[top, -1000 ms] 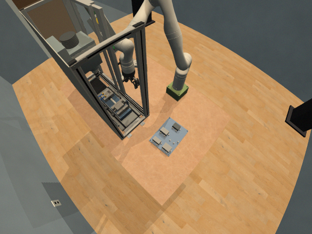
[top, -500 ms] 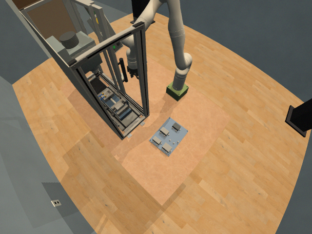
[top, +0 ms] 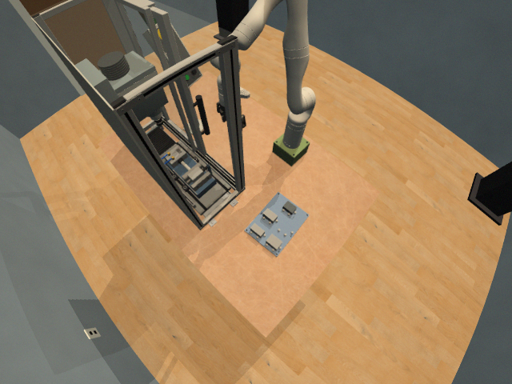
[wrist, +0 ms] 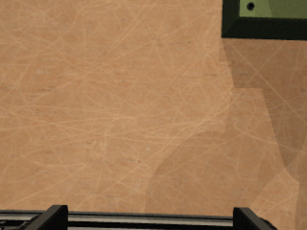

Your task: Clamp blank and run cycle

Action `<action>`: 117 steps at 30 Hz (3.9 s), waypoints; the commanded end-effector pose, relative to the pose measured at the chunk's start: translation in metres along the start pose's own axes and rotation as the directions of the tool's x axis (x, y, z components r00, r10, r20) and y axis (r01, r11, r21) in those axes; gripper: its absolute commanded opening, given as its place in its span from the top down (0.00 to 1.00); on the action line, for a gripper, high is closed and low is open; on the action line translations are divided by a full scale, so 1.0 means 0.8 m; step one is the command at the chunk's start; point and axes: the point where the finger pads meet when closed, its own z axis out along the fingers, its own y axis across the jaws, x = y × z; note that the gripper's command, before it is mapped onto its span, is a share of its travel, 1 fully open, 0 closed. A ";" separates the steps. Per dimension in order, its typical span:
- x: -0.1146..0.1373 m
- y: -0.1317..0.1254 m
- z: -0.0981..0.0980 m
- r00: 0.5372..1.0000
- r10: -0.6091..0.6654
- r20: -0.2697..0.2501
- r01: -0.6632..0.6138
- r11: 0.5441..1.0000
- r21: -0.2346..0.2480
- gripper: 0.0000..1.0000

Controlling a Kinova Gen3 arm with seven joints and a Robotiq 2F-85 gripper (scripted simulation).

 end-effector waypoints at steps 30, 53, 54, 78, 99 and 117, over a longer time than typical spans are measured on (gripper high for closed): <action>0.034 -0.009 -0.003 1.000 0.019 0.004 -0.019 1.000 0.007 0.90; 0.034 -0.009 -0.003 1.000 0.020 0.004 -0.020 1.000 0.007 0.90; 0.034 -0.009 -0.003 1.000 0.020 0.004 -0.020 1.000 0.007 0.90; 0.021 -0.056 -0.118 0.996 -0.092 0.016 0.075 0.890 0.449 0.90; 0.017 -0.081 -0.174 0.991 -0.135 0.017 0.093 0.764 0.639 0.90; 0.016 -0.107 -0.230 0.985 -0.171 0.011 0.095 0.601 0.794 0.90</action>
